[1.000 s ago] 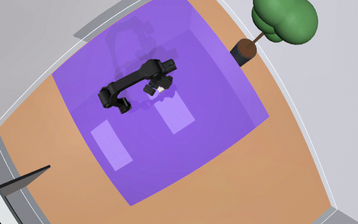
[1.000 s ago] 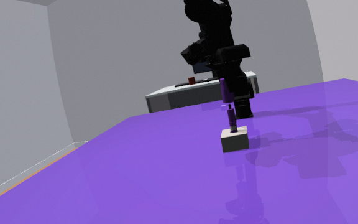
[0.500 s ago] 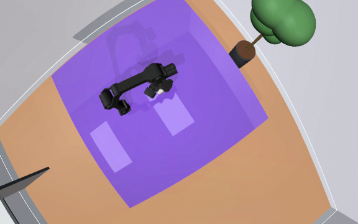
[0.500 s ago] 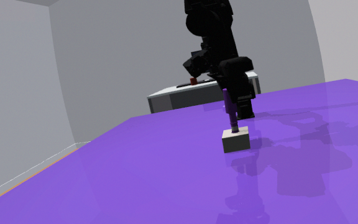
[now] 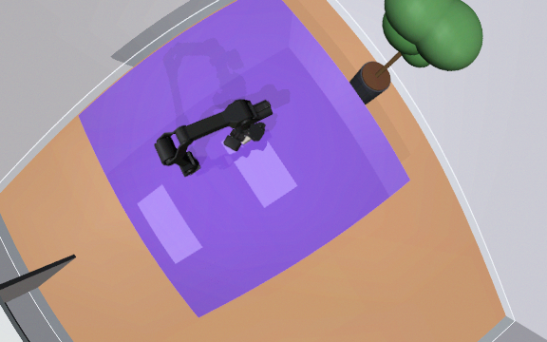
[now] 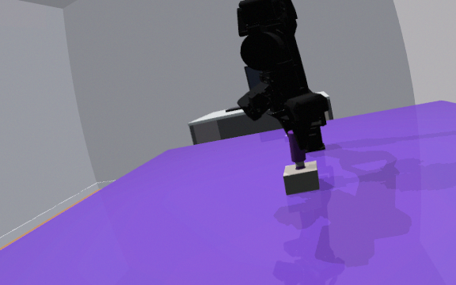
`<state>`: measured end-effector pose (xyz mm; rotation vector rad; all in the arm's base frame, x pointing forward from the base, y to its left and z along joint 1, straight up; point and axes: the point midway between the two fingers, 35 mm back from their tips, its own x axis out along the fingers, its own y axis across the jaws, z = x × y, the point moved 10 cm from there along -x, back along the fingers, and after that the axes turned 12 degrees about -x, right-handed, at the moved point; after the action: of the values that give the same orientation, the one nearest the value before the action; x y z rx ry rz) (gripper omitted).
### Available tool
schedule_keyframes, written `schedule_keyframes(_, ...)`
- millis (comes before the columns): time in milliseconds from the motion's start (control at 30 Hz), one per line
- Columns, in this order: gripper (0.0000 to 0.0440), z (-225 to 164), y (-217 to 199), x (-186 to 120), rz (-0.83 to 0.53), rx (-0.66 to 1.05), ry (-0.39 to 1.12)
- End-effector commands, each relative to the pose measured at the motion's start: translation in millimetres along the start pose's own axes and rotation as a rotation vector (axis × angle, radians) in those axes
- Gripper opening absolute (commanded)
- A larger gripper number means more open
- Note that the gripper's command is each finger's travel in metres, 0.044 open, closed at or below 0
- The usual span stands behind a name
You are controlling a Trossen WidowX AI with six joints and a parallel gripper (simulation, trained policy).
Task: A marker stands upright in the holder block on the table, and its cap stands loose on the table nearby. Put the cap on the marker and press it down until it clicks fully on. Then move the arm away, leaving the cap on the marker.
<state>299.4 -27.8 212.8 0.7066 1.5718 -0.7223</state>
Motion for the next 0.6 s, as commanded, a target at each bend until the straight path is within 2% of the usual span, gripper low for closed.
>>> schedule_keyframes(0, 0.0088, -2.8, -4.1, 14.3, -0.05, -0.007, 0.049)
schedule_keyframes(367, 0.0146, -3.4, -4.8, 15.0, -0.053, -0.007, 0.054)
schedule_keyframes(567, 0.0197, -6.6, -8.2, 17.3, -0.065, -0.011, 0.078)
